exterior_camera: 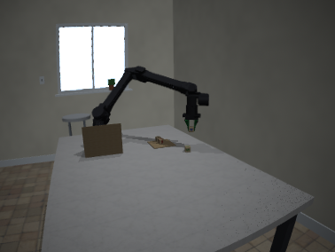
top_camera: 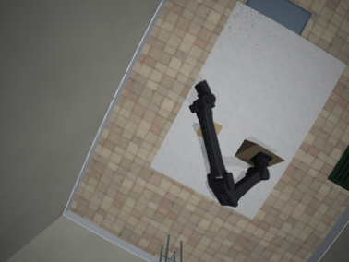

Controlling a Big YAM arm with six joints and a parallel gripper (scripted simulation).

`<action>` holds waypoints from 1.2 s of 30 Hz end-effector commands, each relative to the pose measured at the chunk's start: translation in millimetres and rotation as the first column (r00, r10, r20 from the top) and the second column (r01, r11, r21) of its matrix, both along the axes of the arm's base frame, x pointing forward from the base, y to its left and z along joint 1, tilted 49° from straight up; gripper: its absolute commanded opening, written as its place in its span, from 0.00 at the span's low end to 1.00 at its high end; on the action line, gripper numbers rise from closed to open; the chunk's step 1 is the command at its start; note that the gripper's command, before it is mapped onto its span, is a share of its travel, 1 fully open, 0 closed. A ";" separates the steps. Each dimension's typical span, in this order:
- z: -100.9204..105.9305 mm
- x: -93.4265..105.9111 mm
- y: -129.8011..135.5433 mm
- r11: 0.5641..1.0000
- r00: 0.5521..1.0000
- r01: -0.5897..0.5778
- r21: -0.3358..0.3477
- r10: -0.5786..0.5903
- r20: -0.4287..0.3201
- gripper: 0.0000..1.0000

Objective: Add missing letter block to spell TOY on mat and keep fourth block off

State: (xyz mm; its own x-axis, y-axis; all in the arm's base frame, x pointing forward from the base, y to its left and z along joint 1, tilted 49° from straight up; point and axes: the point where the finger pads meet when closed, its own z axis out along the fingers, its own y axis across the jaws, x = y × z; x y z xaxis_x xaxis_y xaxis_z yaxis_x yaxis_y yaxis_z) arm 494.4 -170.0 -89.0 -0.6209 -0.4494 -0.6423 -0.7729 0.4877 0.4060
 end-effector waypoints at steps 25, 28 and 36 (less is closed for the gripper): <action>42.4 -41.9 3.8 0.865 0.722 0.500 -0.046 -0.445 -0.530 0.25; 48.8 -55.4 12.1 0.824 0.621 0.561 -0.077 -0.480 -0.619 0.25; 60.2 -83.1 29.5 0.710 0.335 0.678 -0.191 -0.530 -0.779 0.25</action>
State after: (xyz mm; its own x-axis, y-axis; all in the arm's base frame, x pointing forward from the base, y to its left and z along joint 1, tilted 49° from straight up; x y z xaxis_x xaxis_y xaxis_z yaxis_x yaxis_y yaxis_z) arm 423.7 -125.8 -45.2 -0.9902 0.1336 0.0419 0.1154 0.6095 0.7844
